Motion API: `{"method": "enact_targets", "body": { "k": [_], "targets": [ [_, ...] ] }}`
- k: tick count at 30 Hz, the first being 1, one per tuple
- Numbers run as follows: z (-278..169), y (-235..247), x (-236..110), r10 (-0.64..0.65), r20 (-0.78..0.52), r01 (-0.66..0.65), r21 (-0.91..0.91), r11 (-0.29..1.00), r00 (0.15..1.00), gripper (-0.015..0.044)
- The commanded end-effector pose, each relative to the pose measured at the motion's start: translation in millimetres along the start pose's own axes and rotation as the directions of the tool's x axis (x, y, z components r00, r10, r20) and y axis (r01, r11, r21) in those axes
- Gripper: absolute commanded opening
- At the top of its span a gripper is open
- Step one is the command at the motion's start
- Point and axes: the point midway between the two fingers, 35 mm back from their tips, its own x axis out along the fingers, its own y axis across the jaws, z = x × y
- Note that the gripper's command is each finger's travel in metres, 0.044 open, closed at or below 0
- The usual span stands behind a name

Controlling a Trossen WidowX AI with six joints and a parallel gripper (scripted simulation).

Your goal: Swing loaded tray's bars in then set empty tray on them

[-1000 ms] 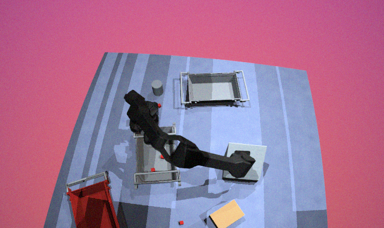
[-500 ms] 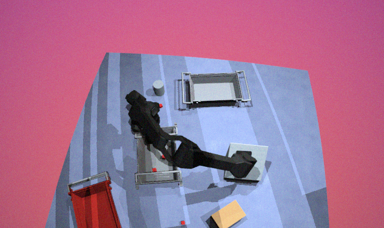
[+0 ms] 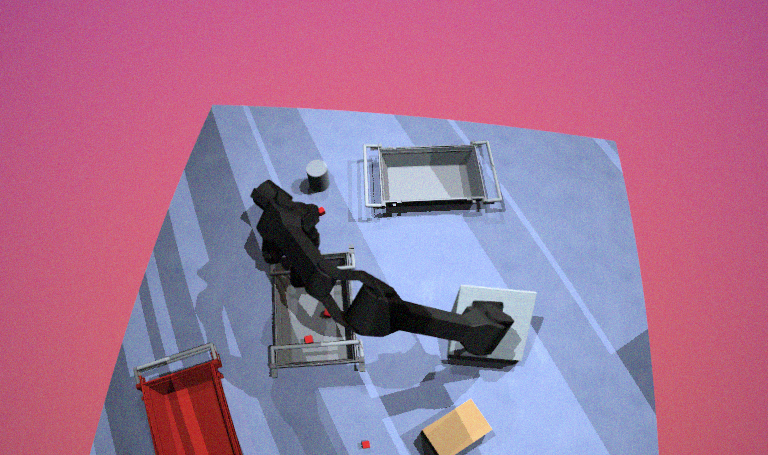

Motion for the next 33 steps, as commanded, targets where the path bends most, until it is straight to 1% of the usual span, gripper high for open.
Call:
{"method": "enact_targets", "body": {
  "k": [1, 29, 33],
  "targets": [
    [0.0, 0.0, 0.0, 0.000, 0.000, 0.000, 0.000, 1.000, 1.000, 0.0000],
    [0.0, 0.0, 0.0, 0.000, 0.000, 0.000, 0.000, 1.000, 1.000, 0.0000],
    [0.0, 0.0, 0.0, 0.000, 0.000, 0.000, 0.000, 1.000, 1.000, 0.0105]
  ]
}}
